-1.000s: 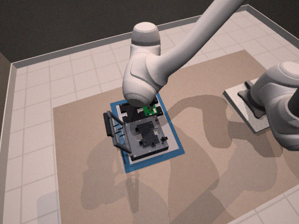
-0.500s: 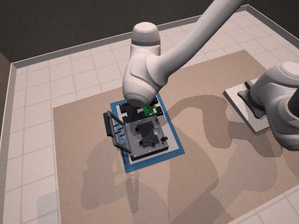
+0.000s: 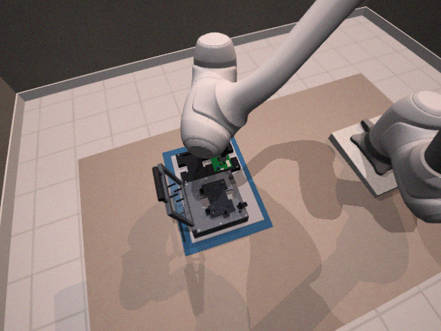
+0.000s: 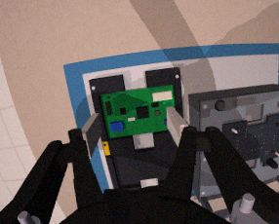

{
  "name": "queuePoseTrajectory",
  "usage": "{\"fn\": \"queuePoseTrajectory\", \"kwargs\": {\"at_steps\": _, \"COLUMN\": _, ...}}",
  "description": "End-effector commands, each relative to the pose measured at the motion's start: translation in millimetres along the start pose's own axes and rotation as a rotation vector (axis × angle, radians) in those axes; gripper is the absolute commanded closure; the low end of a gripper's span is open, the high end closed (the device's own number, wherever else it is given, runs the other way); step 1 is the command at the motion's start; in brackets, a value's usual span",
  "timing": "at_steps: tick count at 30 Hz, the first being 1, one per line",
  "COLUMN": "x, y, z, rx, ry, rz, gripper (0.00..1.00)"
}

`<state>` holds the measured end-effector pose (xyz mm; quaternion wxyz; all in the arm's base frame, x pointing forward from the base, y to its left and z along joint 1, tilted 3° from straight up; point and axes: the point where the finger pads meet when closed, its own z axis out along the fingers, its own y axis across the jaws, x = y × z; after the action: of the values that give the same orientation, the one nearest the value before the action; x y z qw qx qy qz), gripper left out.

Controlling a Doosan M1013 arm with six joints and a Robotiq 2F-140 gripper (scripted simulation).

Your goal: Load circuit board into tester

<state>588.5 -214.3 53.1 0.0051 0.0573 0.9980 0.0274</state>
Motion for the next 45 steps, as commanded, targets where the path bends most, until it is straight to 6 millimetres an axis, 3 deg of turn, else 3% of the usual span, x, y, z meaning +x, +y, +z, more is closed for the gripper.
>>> {"fn": "queuePoseTrajectory", "kwargs": {"at_steps": 1, "x": 0.0, "y": 0.0, "z": -0.1, "rx": 0.000, "ry": 0.000, "rz": 0.000, "gripper": 0.42}}
{"fn": "queuePoseTrajectory", "kwargs": {"at_steps": 45, "x": -1.9, "y": 5.5, "z": -0.1, "rx": 0.000, "ry": 0.000, "rz": 0.000, "gripper": 0.42}}
